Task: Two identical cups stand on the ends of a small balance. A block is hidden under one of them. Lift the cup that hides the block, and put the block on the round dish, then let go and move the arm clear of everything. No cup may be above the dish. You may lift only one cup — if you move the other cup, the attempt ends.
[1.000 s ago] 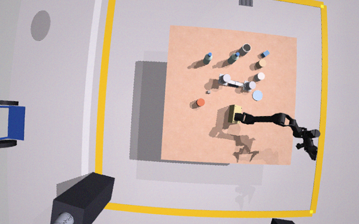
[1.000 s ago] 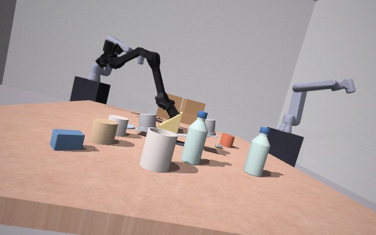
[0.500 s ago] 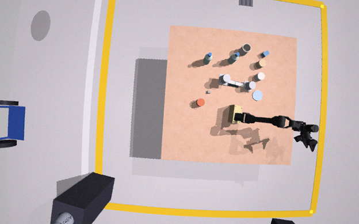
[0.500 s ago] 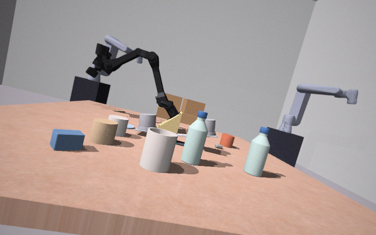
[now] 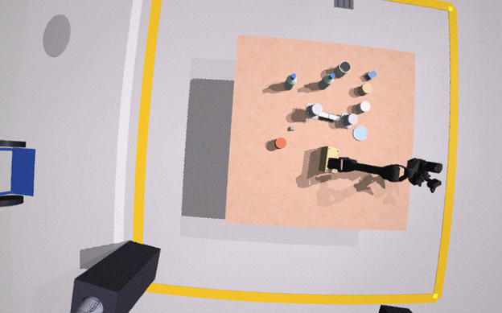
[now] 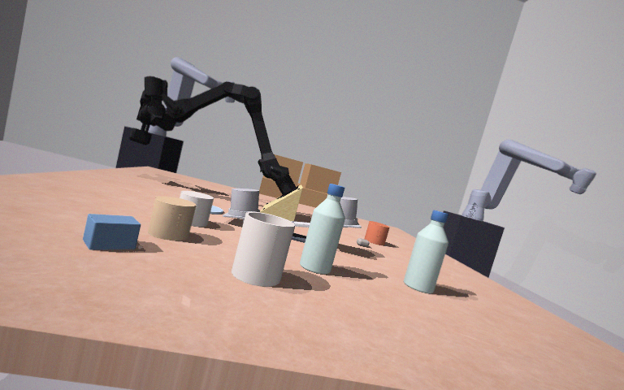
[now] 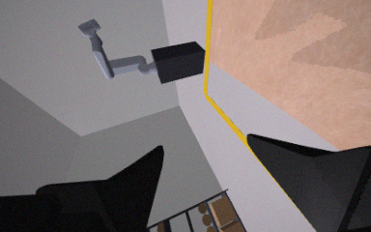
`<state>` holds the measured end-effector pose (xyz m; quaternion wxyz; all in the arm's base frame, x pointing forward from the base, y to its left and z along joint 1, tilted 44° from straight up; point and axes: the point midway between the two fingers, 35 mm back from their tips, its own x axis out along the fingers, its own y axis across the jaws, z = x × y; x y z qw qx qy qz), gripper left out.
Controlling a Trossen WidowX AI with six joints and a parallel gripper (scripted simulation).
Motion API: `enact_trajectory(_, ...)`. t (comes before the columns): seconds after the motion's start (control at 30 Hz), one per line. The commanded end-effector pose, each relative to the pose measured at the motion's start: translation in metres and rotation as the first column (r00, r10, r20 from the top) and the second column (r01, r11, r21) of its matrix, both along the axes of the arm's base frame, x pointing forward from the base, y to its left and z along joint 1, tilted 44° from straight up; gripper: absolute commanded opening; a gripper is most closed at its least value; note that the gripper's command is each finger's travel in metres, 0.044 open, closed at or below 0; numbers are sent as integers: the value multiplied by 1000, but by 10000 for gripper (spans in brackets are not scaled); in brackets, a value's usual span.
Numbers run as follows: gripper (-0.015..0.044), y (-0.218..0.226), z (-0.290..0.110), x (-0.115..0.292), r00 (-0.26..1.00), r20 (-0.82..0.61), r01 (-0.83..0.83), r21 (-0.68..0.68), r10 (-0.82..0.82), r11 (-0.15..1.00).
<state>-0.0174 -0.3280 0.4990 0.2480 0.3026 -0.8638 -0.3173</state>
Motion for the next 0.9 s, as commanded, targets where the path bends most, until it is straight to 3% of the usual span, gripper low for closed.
enact_trajectory(0.0, 440, -13, -21, 39, 993, -61, -93, 114, 100, 989)
enact_trajectory(0.43, 440, -13, -68, 144, 902, -194, -297, 369, 385, 881)
enact_trajectory(0.87, 440, 24, -123, 241, 688, -318, -375, 613, 652, 695)
